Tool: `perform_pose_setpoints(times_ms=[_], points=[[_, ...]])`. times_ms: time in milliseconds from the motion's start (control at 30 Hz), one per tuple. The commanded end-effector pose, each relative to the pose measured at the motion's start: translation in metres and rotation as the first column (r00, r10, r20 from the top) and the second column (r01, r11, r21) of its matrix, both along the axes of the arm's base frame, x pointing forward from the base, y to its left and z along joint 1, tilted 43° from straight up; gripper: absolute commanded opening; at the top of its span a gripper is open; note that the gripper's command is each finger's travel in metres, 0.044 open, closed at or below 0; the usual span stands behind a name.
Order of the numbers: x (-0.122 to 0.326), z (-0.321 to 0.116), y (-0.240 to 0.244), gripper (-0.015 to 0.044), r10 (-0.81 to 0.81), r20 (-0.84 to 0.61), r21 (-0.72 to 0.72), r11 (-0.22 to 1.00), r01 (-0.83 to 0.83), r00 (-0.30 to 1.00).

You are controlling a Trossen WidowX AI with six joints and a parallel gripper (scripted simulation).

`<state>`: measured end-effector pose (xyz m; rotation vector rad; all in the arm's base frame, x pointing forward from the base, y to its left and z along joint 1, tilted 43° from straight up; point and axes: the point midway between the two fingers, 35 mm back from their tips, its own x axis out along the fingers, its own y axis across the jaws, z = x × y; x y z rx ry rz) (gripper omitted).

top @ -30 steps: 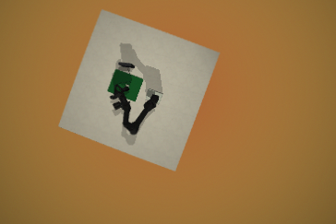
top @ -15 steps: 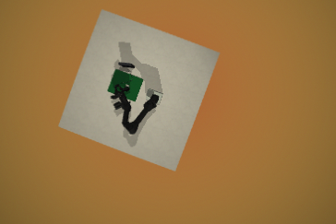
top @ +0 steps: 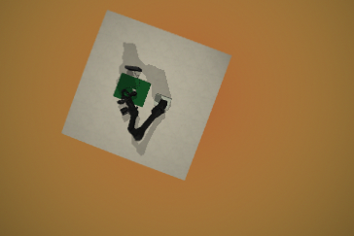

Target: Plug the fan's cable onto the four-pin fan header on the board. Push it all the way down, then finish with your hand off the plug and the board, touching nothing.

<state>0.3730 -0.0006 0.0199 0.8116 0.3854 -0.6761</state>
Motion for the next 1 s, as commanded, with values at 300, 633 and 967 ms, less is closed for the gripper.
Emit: perform_pose_setpoints(times_ms=[300, 633, 967], points=[[0.001, -0.008, 0.007, 0.0000, -0.008, 0.006, 0.002, 1.000, 0.008, 1.000], [0.002, -0.015, 0.013, 0.0000, -0.008, 0.005, 0.002, 1.000, 0.008, 1.000], [0.002, -0.014, 0.013, 0.0000, 0.000, -0.001, 0.001, 1.000, 0.000, 1.000]])
